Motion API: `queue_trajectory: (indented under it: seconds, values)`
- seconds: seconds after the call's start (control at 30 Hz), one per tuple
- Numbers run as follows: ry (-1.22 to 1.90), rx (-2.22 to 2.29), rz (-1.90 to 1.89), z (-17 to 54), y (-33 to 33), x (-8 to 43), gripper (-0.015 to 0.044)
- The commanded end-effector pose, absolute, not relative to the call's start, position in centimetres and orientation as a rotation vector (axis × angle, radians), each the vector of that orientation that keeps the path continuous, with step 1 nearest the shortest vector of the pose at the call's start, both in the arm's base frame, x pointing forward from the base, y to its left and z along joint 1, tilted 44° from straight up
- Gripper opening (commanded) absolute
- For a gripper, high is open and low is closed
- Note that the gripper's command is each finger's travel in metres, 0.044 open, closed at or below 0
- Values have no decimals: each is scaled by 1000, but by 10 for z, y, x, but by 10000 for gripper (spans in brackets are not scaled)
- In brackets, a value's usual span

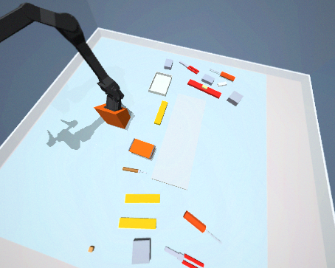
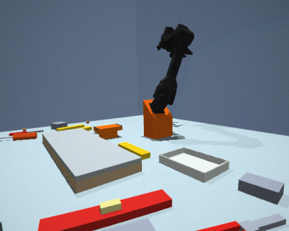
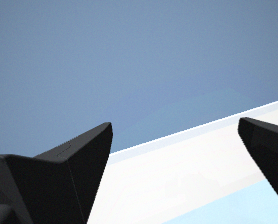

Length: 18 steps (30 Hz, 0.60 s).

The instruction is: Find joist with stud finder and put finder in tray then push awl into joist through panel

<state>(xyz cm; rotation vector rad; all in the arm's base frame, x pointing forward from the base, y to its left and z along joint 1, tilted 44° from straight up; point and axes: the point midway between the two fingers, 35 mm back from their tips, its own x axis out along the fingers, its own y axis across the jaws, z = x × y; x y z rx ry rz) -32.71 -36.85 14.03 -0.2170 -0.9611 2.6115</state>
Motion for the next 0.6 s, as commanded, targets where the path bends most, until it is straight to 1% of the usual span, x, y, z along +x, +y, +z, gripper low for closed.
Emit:
queue_trajectory:
  seconds: [0.0, 0.03, 0.07, 0.1, 0.3, 0.57]
  values:
    - [-956, -218, 2622, 140, -370, -327, 426]
    - [-940, -220, 2652, 138, -375, -327, 440]
    - [-914, -226, 2703, 134, -384, -326, 440]
    - [-957, -243, 2754, 127, -395, -318, 440]
    - [-1428, -346, 2921, 80, -444, -252, 440]
    - [-2097, -476, 2983, 16, -473, -147, 440]
